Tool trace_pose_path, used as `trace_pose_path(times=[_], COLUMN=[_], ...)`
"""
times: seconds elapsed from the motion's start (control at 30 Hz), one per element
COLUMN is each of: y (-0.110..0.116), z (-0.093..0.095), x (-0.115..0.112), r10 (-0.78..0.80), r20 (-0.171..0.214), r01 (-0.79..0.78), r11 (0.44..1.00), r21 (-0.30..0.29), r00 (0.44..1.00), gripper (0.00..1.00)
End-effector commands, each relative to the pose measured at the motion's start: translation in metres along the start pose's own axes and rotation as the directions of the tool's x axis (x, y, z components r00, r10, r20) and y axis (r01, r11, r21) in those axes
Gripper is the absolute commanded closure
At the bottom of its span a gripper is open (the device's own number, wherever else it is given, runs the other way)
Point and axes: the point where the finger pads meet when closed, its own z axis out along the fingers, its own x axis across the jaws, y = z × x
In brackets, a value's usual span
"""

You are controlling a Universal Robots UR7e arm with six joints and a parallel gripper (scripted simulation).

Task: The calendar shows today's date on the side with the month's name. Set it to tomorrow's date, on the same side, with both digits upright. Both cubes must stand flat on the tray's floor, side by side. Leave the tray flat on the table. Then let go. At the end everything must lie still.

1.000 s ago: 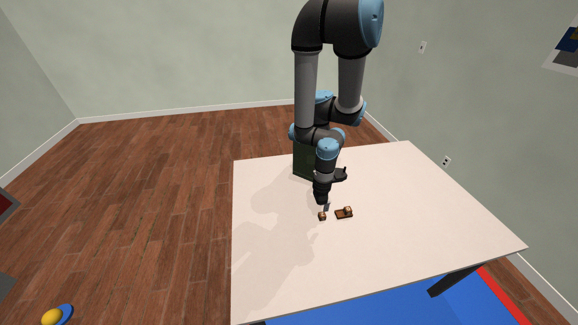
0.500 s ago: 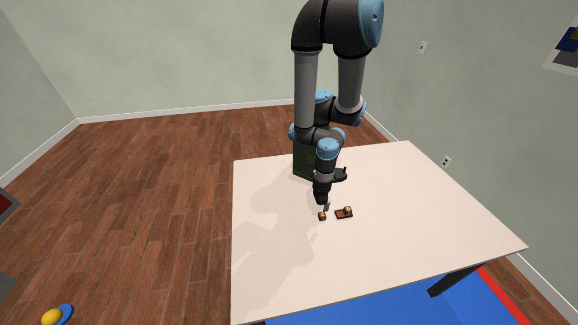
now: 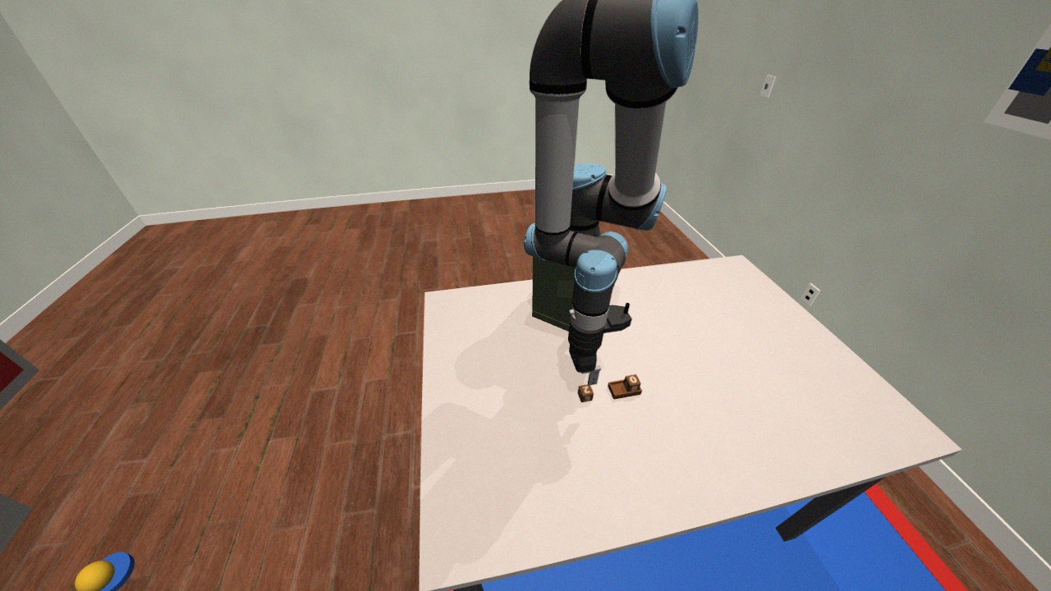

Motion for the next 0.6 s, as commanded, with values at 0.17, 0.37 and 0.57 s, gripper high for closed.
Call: trace_pose_path(times=[0.17, 0.37, 0.57], y=[-0.0011, -0.0008, 0.0], z=[0.0015, 0.0031, 0.0078], x=[-0.002, -0.0016, -0.0003], r10=[0.001, 0.001, 0.001], r20=[0.003, 0.003, 0.001], r01=[-0.001, -0.001, -0.001], r11=[1.0, 1.0, 1.0], r21=[0.002, 0.001, 0.0], r00=[1.0, 1.0, 1.0], gripper=[0.1, 0.1, 0.1])
